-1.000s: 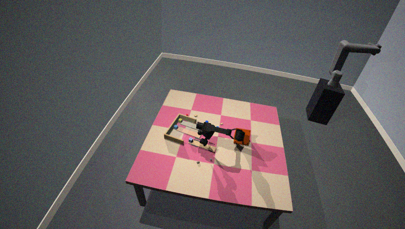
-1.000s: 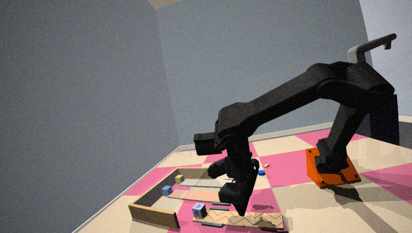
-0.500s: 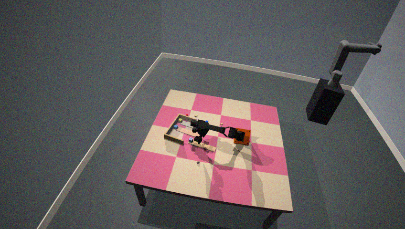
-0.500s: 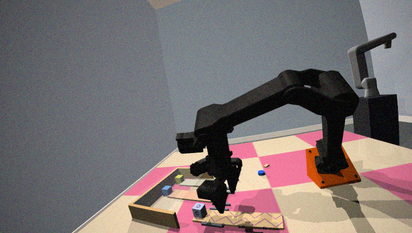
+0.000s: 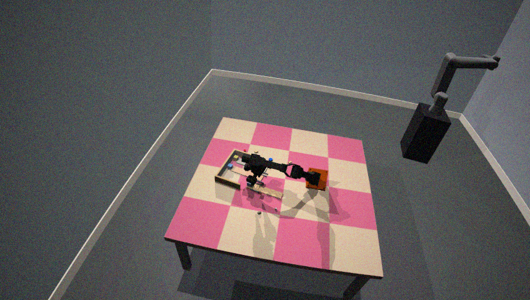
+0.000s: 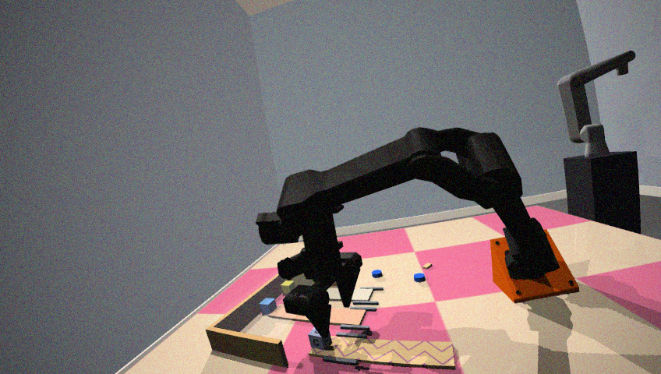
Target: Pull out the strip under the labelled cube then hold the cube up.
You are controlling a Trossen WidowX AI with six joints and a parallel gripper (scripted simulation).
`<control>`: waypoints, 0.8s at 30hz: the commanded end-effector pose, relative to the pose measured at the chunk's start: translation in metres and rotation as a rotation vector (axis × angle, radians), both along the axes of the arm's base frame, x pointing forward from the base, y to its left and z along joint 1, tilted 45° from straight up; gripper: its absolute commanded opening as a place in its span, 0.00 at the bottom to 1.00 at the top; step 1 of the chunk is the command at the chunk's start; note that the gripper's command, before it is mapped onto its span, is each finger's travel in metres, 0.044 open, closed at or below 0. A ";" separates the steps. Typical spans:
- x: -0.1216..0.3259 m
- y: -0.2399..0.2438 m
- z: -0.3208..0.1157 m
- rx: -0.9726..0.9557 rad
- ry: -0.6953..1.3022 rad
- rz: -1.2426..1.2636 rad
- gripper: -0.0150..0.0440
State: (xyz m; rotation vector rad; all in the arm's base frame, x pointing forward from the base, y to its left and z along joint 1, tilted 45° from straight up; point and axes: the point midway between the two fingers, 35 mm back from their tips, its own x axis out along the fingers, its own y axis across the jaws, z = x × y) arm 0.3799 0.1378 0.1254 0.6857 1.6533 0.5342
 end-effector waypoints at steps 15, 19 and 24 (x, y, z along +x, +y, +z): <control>0.044 0.002 -0.009 0.000 -0.003 0.003 0.78; 0.043 0.007 -0.013 0.000 -0.003 0.003 0.68; 0.043 0.013 -0.019 0.000 -0.003 0.003 0.68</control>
